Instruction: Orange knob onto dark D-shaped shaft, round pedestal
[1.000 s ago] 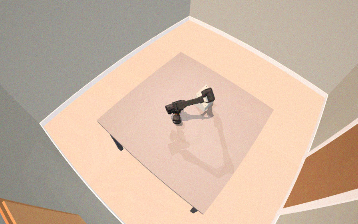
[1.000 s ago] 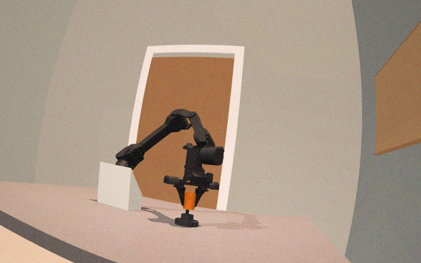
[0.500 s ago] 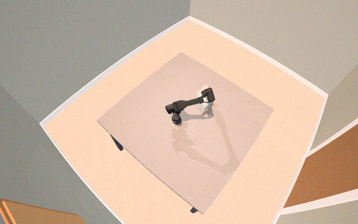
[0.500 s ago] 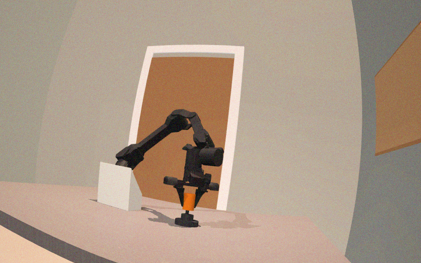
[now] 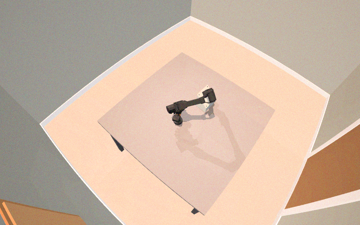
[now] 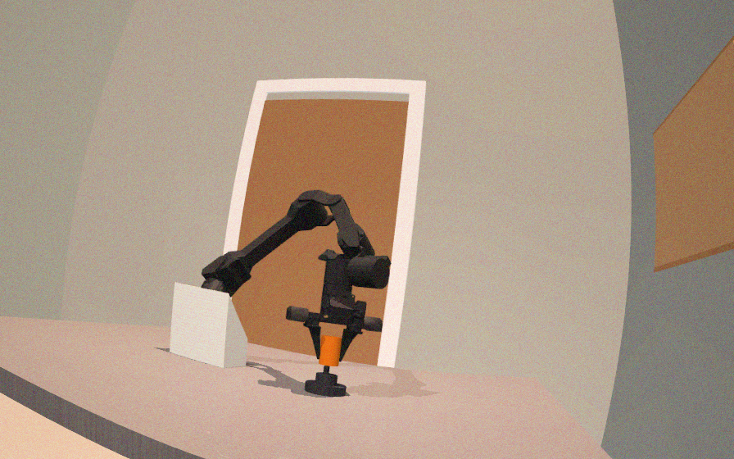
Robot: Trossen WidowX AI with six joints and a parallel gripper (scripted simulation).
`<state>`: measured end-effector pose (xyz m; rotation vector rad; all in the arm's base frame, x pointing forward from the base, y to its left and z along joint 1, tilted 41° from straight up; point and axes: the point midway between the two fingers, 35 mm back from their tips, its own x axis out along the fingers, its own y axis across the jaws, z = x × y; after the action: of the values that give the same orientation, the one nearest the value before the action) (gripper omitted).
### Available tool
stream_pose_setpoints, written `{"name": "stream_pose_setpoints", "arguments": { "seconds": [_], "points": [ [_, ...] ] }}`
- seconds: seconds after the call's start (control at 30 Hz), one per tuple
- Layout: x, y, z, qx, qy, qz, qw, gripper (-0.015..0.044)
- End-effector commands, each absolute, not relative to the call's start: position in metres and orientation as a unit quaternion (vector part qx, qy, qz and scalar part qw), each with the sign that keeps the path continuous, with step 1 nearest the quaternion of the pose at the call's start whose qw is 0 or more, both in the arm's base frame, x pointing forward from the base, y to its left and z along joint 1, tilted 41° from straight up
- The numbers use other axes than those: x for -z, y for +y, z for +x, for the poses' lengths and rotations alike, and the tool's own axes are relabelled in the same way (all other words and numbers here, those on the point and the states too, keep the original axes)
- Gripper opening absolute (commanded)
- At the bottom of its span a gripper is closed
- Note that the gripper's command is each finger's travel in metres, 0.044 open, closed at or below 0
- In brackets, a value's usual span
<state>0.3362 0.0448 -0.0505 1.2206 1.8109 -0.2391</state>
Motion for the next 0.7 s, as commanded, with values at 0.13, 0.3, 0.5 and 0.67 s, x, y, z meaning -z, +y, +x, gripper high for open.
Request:
{"name": "stream_pose_setpoints", "arguments": {
  "seconds": [0.13, 0.3, 0.5, 0.67],
  "points": [
    [0.0523, 0.0462, 0.3352, 0.145, 0.726, 0.523, 0.421, 0.0],
    [0.0533, 0.047, 0.3354, 0.145, 0.726, 0.523, 0.421, 0.0],
    [0.0532, 0.0469, 0.3353, 0.145, 0.726, 0.523, 0.421, 0.0],
    [0.0538, 0.0474, 0.3351, 0.145, 0.726, 0.523, 0.421, 0.0]
  ]
}}
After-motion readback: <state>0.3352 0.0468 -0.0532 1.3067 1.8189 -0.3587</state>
